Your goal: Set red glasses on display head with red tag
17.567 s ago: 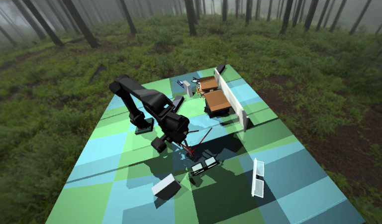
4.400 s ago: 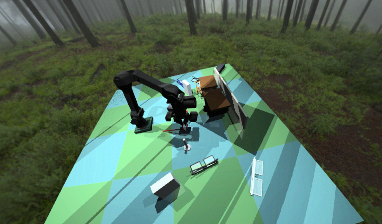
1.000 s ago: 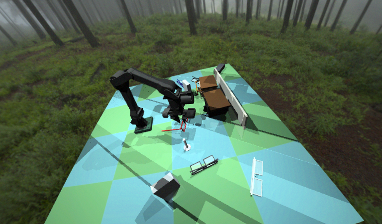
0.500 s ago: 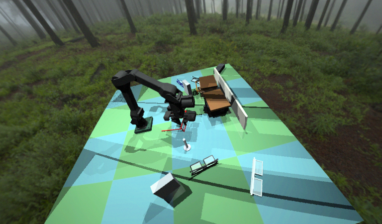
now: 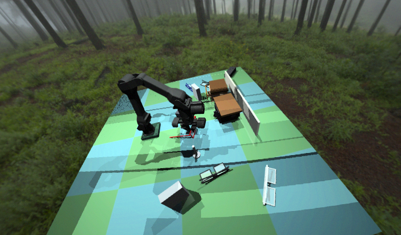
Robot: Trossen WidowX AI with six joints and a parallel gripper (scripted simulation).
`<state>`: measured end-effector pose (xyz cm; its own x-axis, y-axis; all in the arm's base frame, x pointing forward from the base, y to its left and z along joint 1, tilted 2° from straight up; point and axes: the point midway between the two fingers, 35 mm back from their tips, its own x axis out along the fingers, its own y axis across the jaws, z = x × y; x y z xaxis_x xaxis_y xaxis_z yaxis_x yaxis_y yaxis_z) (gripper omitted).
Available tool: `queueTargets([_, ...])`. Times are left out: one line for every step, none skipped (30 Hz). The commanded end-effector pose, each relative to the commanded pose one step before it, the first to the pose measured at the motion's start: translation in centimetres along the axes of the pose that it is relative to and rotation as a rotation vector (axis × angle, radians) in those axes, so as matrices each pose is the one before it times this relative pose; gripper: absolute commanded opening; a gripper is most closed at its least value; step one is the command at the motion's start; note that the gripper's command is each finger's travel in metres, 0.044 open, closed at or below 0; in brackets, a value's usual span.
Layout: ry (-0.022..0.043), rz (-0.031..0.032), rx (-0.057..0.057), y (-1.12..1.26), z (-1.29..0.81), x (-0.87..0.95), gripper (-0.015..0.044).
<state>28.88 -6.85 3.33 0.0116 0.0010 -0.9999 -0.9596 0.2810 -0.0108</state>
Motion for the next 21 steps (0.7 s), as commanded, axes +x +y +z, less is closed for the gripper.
queueTargets([-0.00001, -0.00018, 0.0000, -0.007, 0.000, -0.011, 0.0041])
queueTargets([0.00000, 0.00000, 0.0000, 0.000, 0.000, 0.000, 0.0035])
queueTargets([0.00000, 0.00000, 0.0000, 0.000, 0.000, 0.000, 0.0028])
queueTargets([0.00000, 0.00000, 0.0000, 0.000, 0.000, 0.000, 0.0021])
queueTargets([0.00000, 0.00000, 0.0000, 0.000, 0.000, 0.000, 0.0015])
queueTargets([0.00000, 0.00000, 0.0000, 0.000, 0.000, 0.000, 0.0008])
queueTargets([0.00000, 0.00000, 0.0000, 0.000, 0.000, 0.000, 0.0001])
queueTargets([0.00000, 0.00000, 0.0000, 0.000, 0.000, 0.000, 0.0000])
queueTargets([0.00000, 0.00000, 0.0000, 0.000, 0.000, 0.000, 0.0000])
queueTargets([0.00000, 0.00000, 0.0000, 0.000, 0.000, 0.000, 0.0000])
queueTargets([0.00000, 0.00000, 0.0000, 0.000, 0.000, 0.000, 0.0000])
queueTargets([0.00000, 0.00000, 0.0000, 0.000, 0.000, 0.000, 0.0000])
queueTargets([-0.00002, 0.00006, 0.0000, -0.018, 0.001, -0.086, 0.0000])
queueTargets([-0.00004, 0.00012, 0.0000, -0.036, 0.002, -0.175, 0.0000])
queueTargets([-0.00006, 0.00017, 0.0001, -0.050, 0.003, -0.251, 0.0000])
queueTargets([-0.00007, 0.00023, 0.0001, -0.059, 0.003, -0.330, 0.0000])
queueTargets([-0.00009, 0.00029, 0.0001, -0.061, 0.004, -0.408, 0.0000])
queueTargets([-0.00010, 0.00036, 0.0001, -0.058, 0.004, -0.481, 0.0000])
queueTargets([-0.00011, 0.00041, 0.0001, -0.049, 0.003, -0.531, 0.0000])
queueTargets([-0.00012, 0.00043, 0.0001, -0.039, 0.003, -0.552, 0.0000])
queueTargets([-0.00012, 0.00045, 0.0001, -0.030, 0.003, -0.560, 0.0000])
